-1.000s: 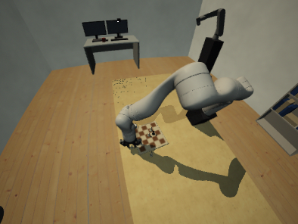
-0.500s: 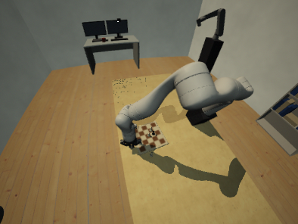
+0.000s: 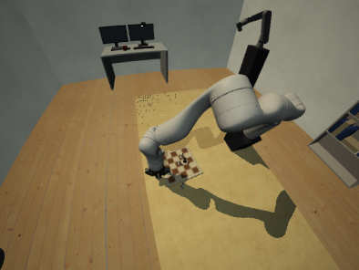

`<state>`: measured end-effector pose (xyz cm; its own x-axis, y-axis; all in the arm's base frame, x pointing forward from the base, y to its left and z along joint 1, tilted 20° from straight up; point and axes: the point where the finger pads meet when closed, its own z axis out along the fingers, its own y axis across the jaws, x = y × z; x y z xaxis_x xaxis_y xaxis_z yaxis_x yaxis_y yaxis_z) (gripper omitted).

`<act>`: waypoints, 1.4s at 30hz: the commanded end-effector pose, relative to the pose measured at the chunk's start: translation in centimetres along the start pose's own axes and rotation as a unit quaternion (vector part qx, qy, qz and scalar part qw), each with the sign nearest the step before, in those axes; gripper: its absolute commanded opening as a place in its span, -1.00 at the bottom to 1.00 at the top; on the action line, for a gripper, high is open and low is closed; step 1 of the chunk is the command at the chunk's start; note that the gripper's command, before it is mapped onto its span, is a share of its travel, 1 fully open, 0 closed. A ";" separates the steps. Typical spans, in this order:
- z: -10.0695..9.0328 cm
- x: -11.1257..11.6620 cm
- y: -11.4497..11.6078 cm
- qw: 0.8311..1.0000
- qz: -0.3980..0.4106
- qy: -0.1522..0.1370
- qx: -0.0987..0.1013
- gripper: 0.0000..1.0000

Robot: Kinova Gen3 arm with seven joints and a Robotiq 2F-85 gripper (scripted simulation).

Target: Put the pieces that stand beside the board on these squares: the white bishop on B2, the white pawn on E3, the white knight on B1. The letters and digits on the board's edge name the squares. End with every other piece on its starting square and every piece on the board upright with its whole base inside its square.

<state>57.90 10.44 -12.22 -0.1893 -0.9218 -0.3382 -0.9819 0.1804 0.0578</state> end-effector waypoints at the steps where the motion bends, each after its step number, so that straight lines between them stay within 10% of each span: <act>1: 0.0 0.0 0.0 1.000 0.000 0.000 0.000 -1.00; 12: -0.6 0.0 0.0 1.000 0.000 0.000 0.000 -1.00; 29: -9.7 0.0 0.0 1.000 0.000 0.000 0.000 -1.00; 42: -10.0 0.0 0.0 1.000 0.000 0.000 0.000 -1.00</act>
<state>57.73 7.07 -2.95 -0.1894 -0.9218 -0.3382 -0.9819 0.1796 0.0603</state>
